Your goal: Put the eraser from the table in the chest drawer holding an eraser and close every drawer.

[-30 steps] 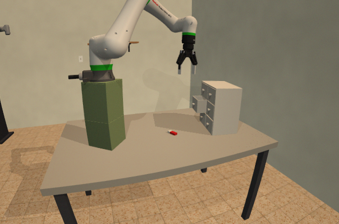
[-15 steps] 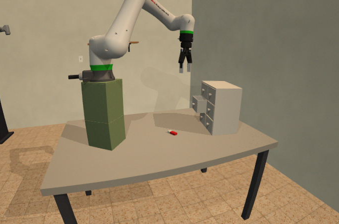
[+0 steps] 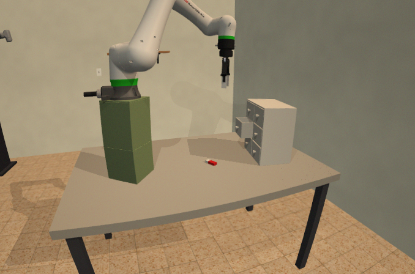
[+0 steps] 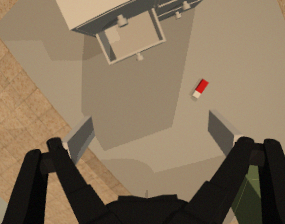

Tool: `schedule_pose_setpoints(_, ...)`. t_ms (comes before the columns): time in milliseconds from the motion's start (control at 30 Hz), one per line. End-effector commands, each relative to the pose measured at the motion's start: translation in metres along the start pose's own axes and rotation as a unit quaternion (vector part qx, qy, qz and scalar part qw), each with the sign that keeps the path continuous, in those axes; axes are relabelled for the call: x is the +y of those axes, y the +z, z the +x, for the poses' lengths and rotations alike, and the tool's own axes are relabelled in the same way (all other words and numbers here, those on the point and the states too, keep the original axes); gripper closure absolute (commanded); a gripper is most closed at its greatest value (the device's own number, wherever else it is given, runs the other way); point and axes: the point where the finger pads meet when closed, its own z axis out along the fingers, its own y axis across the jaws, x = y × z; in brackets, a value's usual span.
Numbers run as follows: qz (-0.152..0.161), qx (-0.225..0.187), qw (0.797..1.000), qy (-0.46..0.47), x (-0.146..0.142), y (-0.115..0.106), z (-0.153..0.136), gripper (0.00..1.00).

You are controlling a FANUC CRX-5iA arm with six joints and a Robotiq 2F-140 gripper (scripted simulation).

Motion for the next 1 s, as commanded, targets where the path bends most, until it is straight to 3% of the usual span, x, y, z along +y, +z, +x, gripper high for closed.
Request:
schedule_pose_setpoints(0, 0.002, 0.001, 1.0, -0.026, 0.0005, -0.002, -0.0015, 0.0)
schedule_pose_setpoints(967, 0.009, 0.003, 0.989, -0.147, 0.0031, -0.0099, -0.0091, 0.0)
